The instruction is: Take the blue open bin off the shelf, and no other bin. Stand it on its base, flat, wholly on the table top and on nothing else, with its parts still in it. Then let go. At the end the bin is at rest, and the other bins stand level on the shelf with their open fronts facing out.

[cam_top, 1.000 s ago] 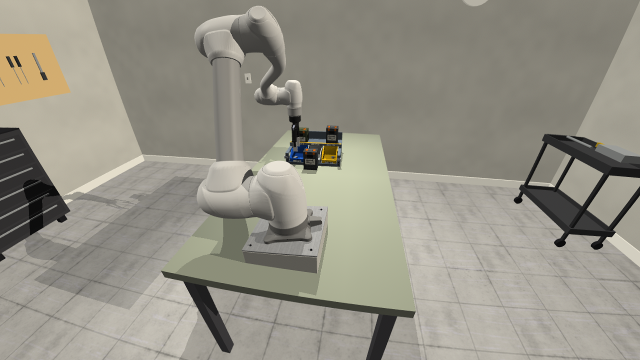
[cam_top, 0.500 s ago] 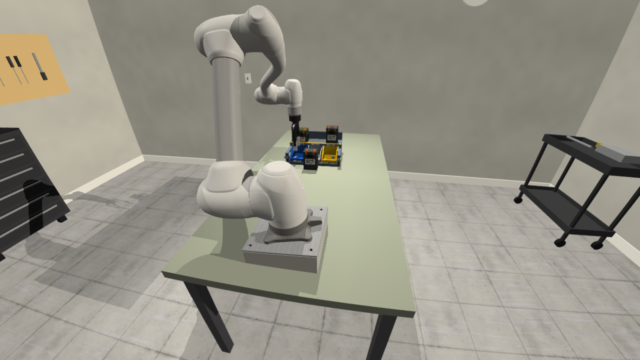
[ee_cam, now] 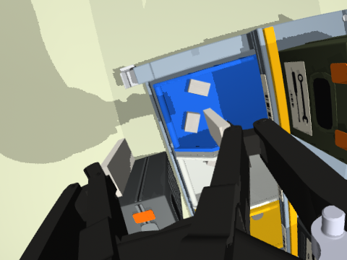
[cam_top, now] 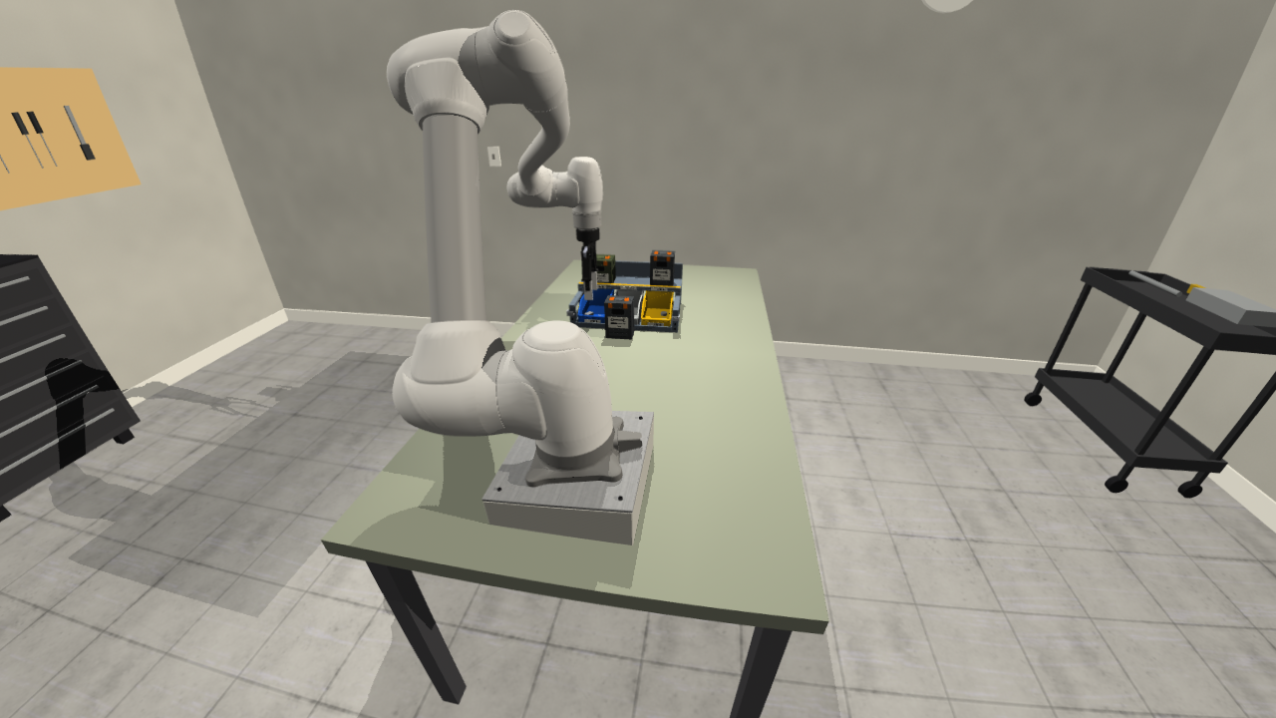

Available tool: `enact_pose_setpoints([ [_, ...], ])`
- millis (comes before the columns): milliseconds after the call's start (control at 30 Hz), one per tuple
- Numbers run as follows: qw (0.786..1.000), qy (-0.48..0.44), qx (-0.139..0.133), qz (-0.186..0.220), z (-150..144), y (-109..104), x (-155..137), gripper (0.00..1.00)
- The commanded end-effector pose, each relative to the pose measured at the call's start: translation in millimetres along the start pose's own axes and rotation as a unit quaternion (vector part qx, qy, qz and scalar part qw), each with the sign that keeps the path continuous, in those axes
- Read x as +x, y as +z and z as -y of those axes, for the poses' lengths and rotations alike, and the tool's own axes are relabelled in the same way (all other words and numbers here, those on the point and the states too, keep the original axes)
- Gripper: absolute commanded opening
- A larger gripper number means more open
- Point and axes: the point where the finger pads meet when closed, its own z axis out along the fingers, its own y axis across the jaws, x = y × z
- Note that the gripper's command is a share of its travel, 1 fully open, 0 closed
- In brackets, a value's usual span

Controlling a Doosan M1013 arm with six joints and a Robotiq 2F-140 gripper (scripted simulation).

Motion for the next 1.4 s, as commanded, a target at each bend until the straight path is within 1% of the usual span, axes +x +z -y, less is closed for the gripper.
enact_pose_setpoints([
  [0, 1.0, 0.016, 0.0, 0.0, 0.0, -1.7, 0.2, 0.57],
  [433, 1.0, 0.02, 0.0, 0.0, 0.0, -2.2, 0.2, 0.57],
  [467, 1.0, 0.004, 0.0, 0.0, 0.0, -2.4, 0.1, 0.57],
  [600, 1.0, 0.02, 0.0, 0.0, 0.0, -3.4, 0.2, 0.57],
  [1000, 1.0, 0.02, 0.0, 0.0, 0.0, -3.4, 0.2, 0.57],
  [1033, 1.0, 0.004, 0.0, 0.0, 0.0, -3.5, 0.1, 0.57],
  [1167, 1.0, 0.02, 0.0, 0.0, 0.0, -4.1, 0.2, 0.57],
  [1367, 1.0, 0.02, 0.0, 0.0, 0.0, -4.1, 0.2, 0.57],
])
